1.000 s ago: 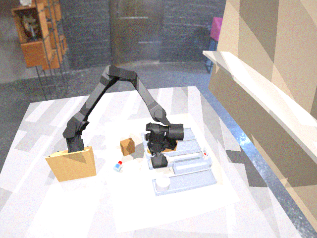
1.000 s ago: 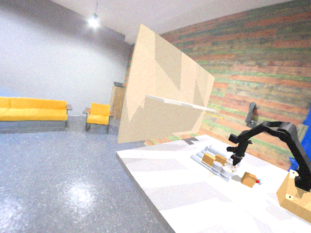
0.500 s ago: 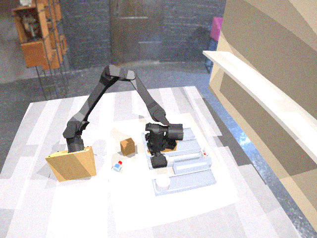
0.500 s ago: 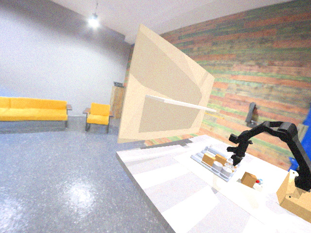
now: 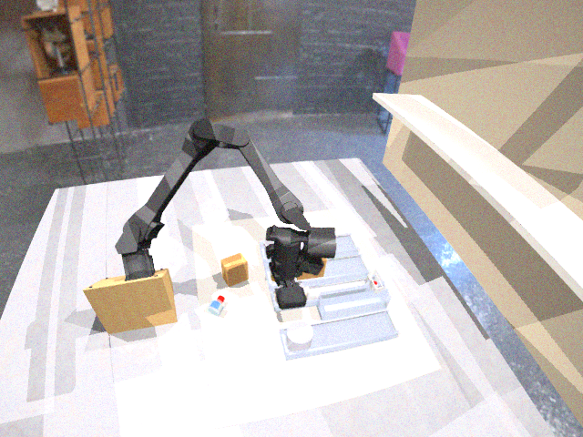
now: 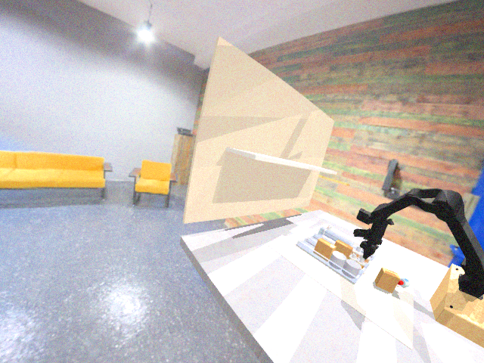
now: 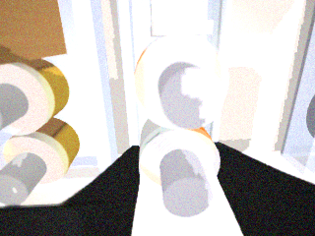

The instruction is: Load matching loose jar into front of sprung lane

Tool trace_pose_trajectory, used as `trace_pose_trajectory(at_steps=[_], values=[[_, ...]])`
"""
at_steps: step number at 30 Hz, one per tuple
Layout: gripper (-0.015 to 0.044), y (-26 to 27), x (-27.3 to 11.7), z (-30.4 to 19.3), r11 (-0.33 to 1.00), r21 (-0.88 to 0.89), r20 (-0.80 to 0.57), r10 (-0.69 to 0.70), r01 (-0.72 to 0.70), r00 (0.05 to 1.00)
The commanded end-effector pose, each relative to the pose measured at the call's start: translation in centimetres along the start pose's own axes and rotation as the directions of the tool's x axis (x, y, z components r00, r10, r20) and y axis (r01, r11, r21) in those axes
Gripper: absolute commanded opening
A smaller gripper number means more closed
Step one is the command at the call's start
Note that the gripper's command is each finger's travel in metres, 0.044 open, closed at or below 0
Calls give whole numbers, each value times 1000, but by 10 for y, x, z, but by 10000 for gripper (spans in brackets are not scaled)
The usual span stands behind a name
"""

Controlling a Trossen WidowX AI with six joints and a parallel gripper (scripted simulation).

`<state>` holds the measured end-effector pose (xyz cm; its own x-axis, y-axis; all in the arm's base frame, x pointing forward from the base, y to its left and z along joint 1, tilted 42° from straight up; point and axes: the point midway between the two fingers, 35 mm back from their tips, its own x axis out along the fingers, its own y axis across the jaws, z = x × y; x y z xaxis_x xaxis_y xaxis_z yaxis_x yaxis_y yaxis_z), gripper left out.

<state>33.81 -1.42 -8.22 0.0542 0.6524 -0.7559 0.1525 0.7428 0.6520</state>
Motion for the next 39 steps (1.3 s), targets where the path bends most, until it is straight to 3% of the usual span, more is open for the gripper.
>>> trace_pose_trajectory(at_steps=[1,29,39], values=[[0,1,0,1,1000,-5,6,6,-6,1000],[0,0,0,-4,1000,-5,6,6,-6,1000],[263,0,0,-3,1000,-5,6,6,-6,1000]])
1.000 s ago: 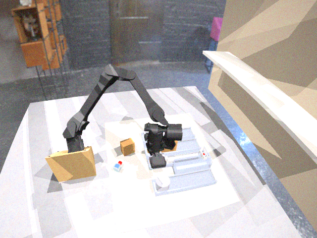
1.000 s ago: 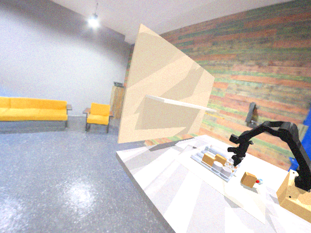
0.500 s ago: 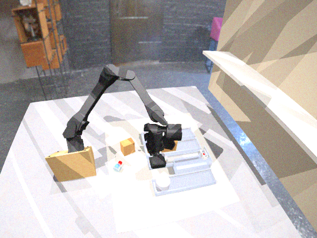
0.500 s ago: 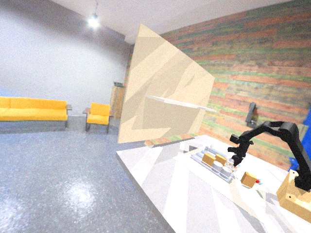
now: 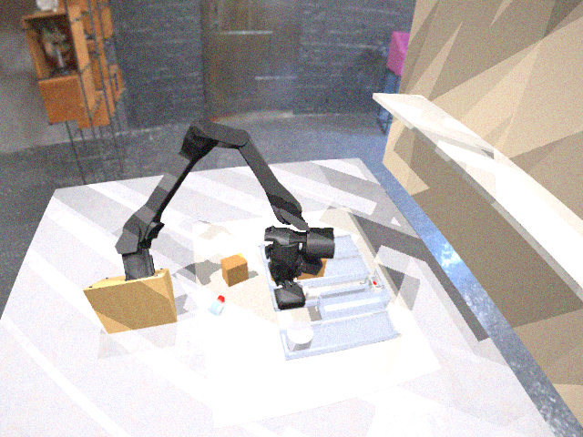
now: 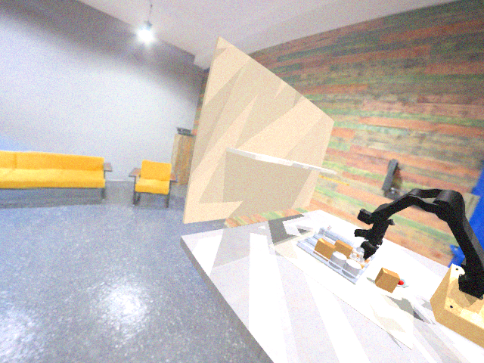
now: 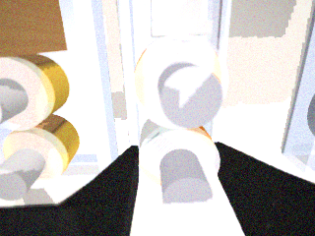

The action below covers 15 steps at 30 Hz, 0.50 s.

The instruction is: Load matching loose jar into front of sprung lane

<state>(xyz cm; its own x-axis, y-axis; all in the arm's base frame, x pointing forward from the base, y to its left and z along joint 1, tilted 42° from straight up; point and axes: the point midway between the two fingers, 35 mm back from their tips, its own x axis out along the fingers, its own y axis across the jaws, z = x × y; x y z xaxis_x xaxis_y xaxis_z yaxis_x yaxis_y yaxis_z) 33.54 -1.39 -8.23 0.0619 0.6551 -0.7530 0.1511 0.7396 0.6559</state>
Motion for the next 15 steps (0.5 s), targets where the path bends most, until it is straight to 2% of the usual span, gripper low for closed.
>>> trace_pose_trajectory(at_steps=[1,15], values=[[289,0,0,0,1000,-4,-1,1,-1,1000],[295,0,-20,-1,1000,-4,-1,0,0,1000]])
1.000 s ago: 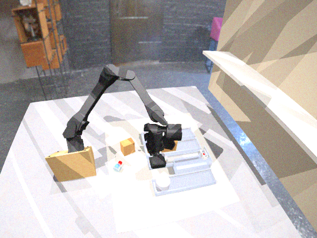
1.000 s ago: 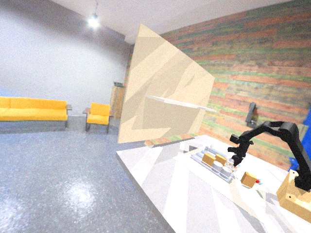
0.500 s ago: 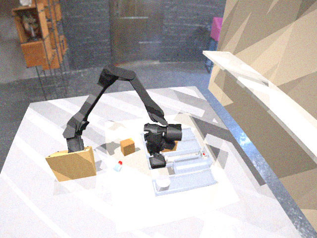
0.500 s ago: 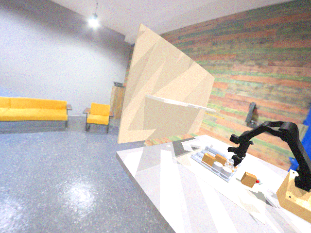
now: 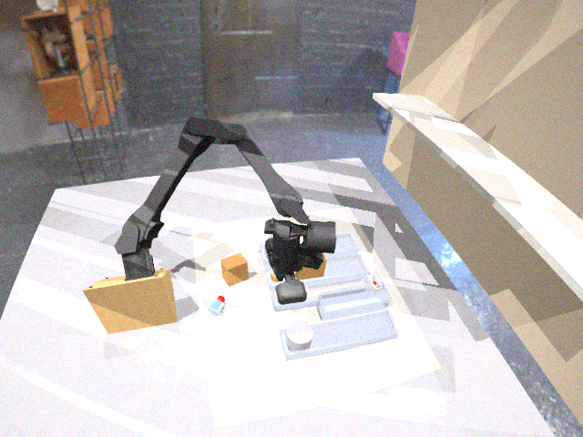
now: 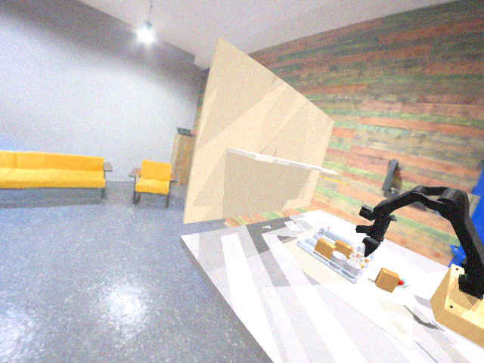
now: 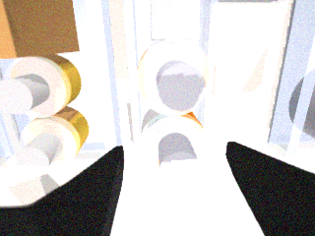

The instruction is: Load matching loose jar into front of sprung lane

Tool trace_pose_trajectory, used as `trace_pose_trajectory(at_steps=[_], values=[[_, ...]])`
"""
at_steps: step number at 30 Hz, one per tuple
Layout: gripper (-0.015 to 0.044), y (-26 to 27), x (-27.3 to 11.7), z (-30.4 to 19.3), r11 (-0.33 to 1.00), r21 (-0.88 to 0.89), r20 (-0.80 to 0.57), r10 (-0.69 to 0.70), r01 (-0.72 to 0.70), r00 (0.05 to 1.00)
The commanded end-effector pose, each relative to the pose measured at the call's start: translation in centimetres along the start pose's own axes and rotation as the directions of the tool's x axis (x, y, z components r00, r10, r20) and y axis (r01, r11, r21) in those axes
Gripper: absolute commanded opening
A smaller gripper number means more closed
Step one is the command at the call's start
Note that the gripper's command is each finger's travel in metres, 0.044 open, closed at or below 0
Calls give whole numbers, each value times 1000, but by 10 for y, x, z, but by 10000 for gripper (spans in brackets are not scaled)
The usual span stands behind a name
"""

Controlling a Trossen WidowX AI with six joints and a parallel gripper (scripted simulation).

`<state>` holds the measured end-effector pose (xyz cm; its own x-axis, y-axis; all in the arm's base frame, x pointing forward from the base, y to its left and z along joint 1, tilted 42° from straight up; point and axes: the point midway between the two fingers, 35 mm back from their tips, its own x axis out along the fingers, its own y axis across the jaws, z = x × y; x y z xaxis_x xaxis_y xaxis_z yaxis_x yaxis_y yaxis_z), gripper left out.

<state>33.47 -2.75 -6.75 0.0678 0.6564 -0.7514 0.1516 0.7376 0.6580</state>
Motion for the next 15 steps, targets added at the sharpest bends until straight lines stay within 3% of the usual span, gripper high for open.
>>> trace_pose_trajectory(at_steps=[1,15], values=[[295,0,0,-3,1000,-4,-7,-3,3,1000],[295,-2,-1,-47,1000,-3,-8,-3,3,1000]])
